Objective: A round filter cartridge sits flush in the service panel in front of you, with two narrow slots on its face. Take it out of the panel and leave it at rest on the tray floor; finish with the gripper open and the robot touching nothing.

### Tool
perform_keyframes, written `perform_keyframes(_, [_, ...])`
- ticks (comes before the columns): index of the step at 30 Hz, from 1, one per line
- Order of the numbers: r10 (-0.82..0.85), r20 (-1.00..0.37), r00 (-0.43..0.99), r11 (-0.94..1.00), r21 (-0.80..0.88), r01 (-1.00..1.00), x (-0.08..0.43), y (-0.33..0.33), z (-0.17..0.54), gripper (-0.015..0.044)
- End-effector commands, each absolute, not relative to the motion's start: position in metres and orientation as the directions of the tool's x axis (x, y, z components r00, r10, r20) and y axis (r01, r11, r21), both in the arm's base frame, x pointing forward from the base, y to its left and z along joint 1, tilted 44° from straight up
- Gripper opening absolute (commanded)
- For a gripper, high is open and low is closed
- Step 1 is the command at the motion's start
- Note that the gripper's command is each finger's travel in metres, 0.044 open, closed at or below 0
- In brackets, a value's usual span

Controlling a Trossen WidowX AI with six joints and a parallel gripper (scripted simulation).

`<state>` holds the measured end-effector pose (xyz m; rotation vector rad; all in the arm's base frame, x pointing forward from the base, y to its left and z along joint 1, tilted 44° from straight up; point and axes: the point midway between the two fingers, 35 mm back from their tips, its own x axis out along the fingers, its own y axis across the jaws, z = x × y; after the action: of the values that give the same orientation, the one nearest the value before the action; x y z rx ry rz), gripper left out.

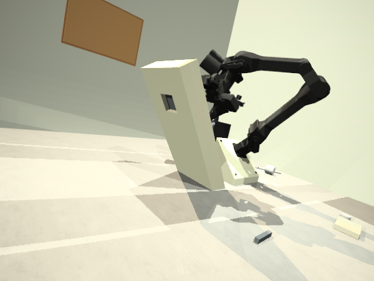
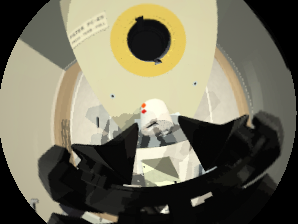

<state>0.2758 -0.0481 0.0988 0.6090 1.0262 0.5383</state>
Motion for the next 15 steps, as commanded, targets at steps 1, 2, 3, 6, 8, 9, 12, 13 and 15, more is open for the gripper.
perform_keyframes(1, [0.667, -0.615, 0.419, 0.714, 0.688, -0.127, 0.2758, -0.0481, 0.0988, 0.0298])
perform_keyframes(2, [0.667, -0.615, 0.419, 0.714, 0.688, -0.127, 0.2758, -0.0481, 0.0988, 0.0291])
perform_keyframes(3, [0.667, -0.615, 0.419, 0.714, 0.688, -0.127, 0.2758, -0.0481, 0.0988, 0.0285])
perform_keyframes(6, [0.667, -0.615, 0.419, 0.714, 0.688, -0.127, 0.2758, -0.0481, 0.0988, 0.0265])
perform_keyframes(8, [0.667, -0.615, 0.419, 0.714, 0.688, -0.127, 0.2758, -0.0481, 0.0988, 0.0251])
perform_keyframes(9, [0.667, -0.615, 0.419, 0.714, 0.688, -0.127, 0.2758, -0.0481, 0.0988, 0.0245])
perform_keyframes(12, [0.667, -0.615, 0.419, 0.714, 0.688, -0.127, 0.2758, -0.0481, 0.0988, 0.0225])
perform_keyframes(13, [0.667, -0.615, 0.419, 0.714, 0.688, -0.127, 0.2758, -0.0481, 0.0988, 0.0218])
perform_keyframes(15, [0.667, -0.615, 0.419, 0.714, 0.688, -0.127, 0.2758, -0.0481, 0.0988, 0.0205])
